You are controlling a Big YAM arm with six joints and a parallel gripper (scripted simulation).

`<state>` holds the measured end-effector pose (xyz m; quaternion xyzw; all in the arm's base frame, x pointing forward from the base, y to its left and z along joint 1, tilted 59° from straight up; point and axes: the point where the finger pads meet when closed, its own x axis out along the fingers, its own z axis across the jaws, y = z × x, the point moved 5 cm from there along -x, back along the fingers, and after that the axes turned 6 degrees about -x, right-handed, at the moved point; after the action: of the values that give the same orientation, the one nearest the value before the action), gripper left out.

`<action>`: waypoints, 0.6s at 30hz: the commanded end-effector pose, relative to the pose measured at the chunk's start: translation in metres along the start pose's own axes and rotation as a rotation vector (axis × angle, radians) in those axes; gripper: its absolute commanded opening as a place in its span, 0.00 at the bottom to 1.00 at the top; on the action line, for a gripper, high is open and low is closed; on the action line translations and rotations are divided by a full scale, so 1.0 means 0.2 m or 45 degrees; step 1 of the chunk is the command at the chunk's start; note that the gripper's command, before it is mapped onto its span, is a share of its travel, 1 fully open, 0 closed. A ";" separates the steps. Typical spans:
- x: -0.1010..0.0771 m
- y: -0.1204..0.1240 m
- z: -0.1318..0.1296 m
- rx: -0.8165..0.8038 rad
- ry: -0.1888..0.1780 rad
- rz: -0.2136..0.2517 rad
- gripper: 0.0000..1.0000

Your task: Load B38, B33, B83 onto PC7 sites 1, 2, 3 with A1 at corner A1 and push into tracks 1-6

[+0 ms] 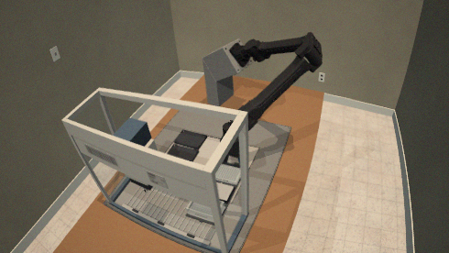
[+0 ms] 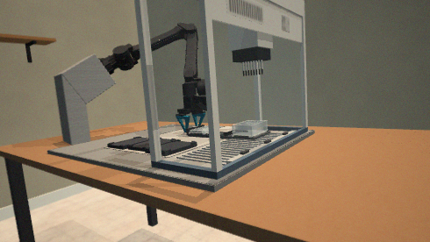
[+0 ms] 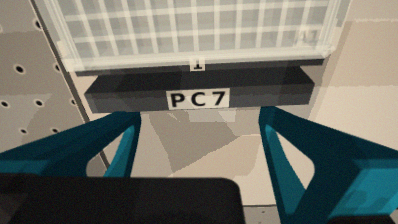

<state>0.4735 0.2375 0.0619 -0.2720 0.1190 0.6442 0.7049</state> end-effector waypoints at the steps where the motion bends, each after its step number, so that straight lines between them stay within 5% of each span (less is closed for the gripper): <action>1: -0.05 -0.13 -0.03 0.009 0.013 -0.055 0.80; 18: -0.06 -0.21 -0.04 0.023 0.013 -0.058 0.80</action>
<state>0.4885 0.2368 0.0651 -0.2678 0.1211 0.6447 0.7057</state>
